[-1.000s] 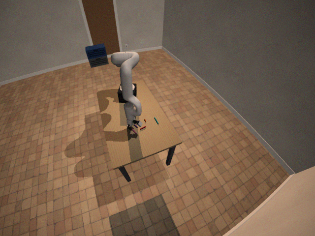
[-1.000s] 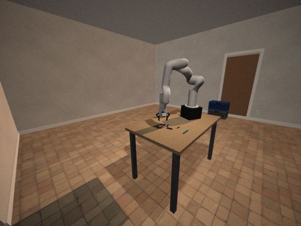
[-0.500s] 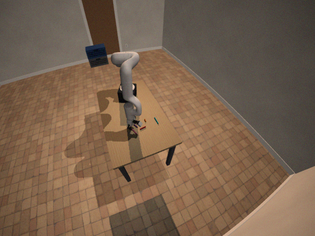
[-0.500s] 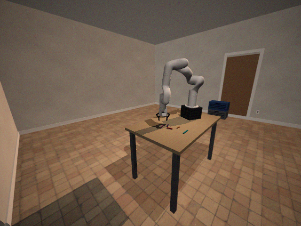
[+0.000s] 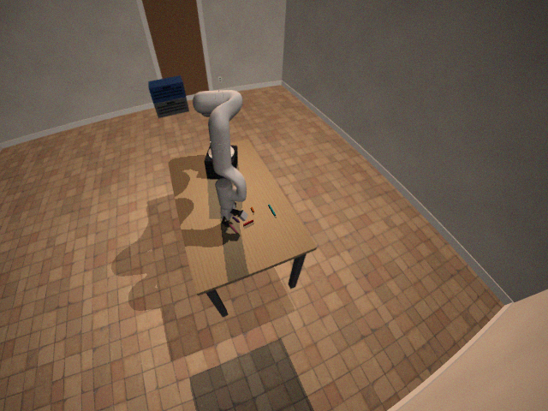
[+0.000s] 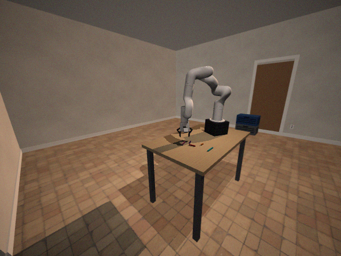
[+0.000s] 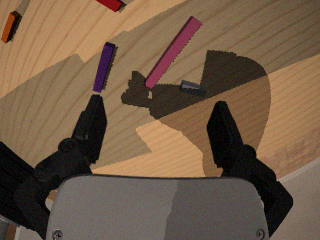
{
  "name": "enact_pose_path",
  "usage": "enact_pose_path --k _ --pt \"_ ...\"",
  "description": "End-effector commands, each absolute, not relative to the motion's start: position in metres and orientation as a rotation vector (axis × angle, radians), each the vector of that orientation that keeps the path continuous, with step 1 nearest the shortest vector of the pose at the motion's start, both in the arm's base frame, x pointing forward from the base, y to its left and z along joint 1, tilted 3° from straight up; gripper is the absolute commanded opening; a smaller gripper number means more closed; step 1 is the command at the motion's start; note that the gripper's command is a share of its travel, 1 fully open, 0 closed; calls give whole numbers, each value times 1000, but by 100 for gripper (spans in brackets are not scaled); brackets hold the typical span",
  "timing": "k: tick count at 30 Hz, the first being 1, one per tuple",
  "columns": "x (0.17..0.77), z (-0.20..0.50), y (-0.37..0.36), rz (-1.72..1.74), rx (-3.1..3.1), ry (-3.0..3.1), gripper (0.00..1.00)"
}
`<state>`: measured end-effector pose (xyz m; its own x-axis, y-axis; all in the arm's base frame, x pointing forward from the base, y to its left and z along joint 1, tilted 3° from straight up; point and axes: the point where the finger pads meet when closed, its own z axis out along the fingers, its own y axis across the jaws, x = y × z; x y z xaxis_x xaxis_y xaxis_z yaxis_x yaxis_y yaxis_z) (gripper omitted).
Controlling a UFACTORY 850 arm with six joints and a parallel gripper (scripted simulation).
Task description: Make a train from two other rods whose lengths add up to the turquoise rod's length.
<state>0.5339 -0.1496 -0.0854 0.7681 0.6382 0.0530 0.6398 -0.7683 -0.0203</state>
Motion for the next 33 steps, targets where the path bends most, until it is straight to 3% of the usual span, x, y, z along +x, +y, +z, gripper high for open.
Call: enact_pose_path --k 1,18,33 --pt "535 -85 -150 -69 -2920 -1056 100" --pt "535 -85 -149 -69 -2924 -1044 100" --pt "540 -83 -105 -56 -3070 -396 100"
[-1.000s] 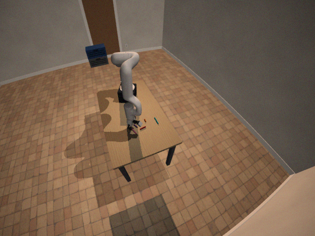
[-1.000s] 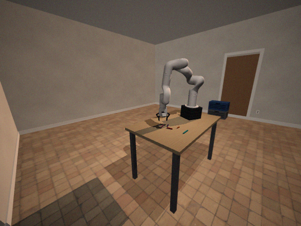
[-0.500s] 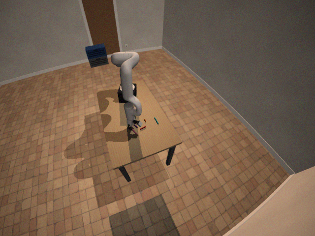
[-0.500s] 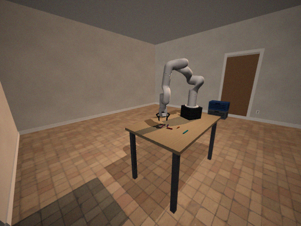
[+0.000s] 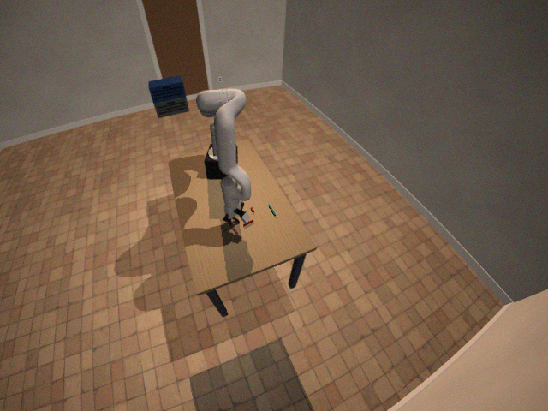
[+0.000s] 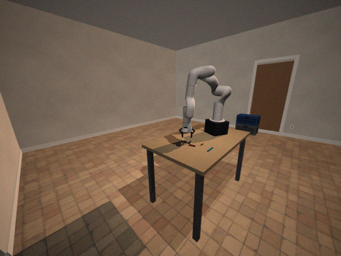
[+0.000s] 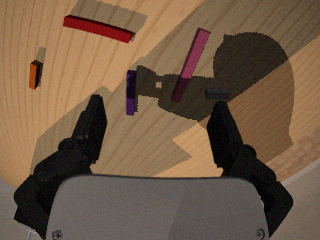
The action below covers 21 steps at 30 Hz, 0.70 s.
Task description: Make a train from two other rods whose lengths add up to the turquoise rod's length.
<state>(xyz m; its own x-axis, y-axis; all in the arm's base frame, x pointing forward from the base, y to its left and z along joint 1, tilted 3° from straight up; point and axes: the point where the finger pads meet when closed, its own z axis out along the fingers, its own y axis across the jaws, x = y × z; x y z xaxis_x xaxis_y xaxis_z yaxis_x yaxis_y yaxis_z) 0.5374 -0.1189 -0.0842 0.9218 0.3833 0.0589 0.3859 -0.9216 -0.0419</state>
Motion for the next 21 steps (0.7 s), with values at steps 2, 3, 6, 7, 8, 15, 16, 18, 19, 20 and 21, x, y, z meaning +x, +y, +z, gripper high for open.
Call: enact_pose_path --k 2,3,6,7,8,15,16,18,19,20,21 --pt "540 -83 -100 -54 -3079 -310 100" --pt "540 -82 -97 -53 -3083 -267 100" --pt "541 -82 -89 -51 -3090 -139 100" --pt "541 -82 -89 -51 -3090 -139 100" --pt "541 -82 -89 -51 -3090 -139 100" --pt "541 -81 -70 -44 -3087 141 100" --pt "541 -81 -70 -44 -3087 141 100" --pt "541 -81 -70 -44 -3087 141 100" --pt "541 -81 -70 -44 -3087 141 100" --pt "541 -81 -70 -44 -3087 141 100" --pt "541 -81 -70 -44 -3087 141 100"
